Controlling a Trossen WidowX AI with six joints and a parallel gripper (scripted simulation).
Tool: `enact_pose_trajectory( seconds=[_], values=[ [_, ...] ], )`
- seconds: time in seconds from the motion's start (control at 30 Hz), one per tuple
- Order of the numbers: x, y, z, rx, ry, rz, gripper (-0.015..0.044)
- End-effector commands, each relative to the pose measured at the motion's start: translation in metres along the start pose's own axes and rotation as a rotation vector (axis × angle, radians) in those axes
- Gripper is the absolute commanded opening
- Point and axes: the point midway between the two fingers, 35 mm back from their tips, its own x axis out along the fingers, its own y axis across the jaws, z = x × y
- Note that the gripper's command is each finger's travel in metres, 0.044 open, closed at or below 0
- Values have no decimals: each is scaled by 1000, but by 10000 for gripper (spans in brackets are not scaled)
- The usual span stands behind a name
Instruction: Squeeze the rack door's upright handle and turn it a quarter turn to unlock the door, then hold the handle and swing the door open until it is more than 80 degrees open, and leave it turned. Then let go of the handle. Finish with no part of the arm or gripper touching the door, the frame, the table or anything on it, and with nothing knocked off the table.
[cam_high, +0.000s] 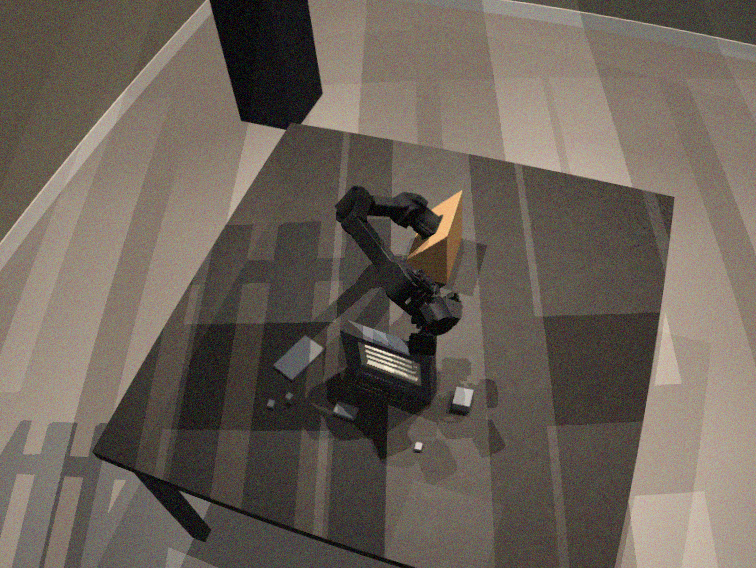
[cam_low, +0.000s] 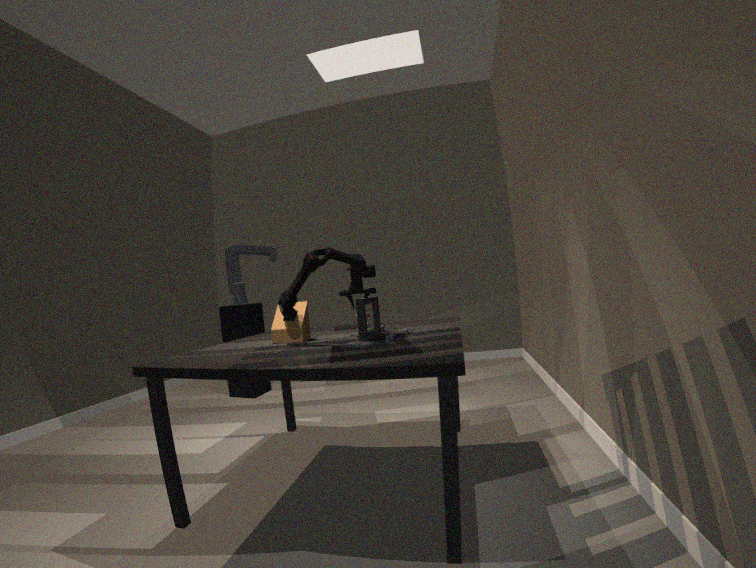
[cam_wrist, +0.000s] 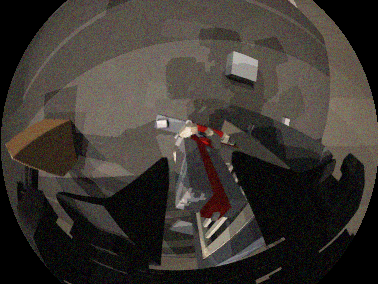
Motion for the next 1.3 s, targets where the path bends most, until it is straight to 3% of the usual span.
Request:
enact_pose_trajectory(
  seconds=[0.0,1.27],
  values=[
    [0,0,-1,28,3,0,283],
    [0,0,-1,1902,2,-2,283]
  ],
)
